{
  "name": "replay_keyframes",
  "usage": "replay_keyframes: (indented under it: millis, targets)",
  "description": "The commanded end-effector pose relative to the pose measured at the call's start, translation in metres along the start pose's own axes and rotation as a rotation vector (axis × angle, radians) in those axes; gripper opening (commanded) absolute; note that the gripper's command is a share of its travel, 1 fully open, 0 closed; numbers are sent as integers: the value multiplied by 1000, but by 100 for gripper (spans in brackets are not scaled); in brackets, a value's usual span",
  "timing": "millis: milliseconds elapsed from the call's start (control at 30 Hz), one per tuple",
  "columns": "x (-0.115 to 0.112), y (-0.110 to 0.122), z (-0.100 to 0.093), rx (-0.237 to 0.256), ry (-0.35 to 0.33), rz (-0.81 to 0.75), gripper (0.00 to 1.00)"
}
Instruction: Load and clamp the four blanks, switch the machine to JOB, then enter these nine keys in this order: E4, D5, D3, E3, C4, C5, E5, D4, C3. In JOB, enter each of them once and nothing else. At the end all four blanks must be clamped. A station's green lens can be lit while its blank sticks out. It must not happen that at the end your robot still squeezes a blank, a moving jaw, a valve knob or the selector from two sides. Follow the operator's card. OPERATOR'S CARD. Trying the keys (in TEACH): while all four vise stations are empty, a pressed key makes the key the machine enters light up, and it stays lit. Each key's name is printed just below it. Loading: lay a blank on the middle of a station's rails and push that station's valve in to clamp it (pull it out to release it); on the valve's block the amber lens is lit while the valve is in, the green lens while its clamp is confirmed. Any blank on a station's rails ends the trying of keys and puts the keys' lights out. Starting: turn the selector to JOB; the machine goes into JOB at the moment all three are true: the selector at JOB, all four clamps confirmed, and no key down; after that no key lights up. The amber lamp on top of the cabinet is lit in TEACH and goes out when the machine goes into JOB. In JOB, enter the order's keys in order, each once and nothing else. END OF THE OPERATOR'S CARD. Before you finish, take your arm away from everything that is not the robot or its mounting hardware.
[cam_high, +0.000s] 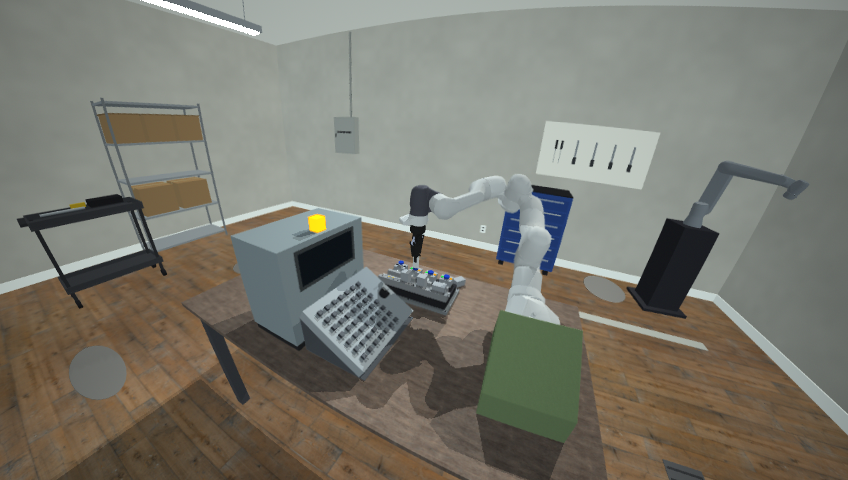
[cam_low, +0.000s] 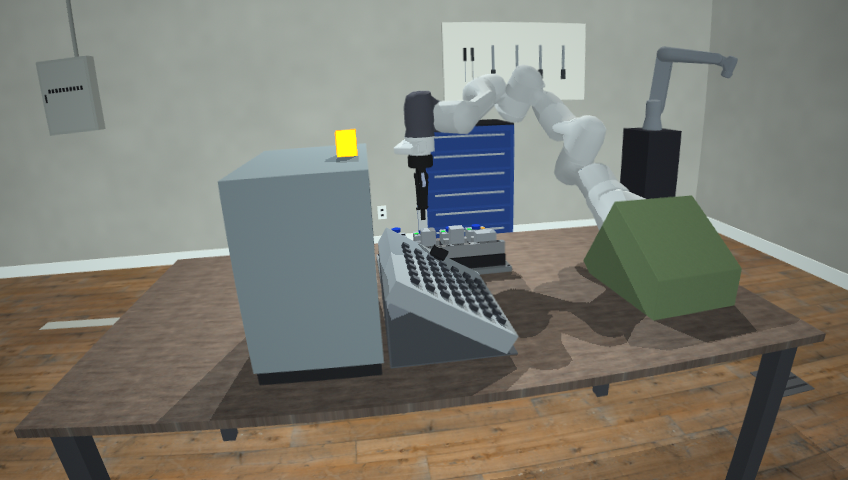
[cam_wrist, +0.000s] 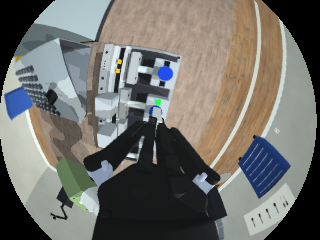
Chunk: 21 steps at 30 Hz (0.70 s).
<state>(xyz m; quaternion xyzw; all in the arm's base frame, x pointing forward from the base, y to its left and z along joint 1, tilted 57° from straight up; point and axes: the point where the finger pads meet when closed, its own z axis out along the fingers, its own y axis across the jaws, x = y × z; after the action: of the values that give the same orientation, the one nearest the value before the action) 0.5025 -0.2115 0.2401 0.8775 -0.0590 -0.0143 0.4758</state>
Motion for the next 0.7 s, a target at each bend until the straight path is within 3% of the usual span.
replay_keyframes:
  millis: [0,667]
  targets:
    - [0,0,6,-2,-2,2,0]
    - [0,0,-6,-2,-2,2,0]
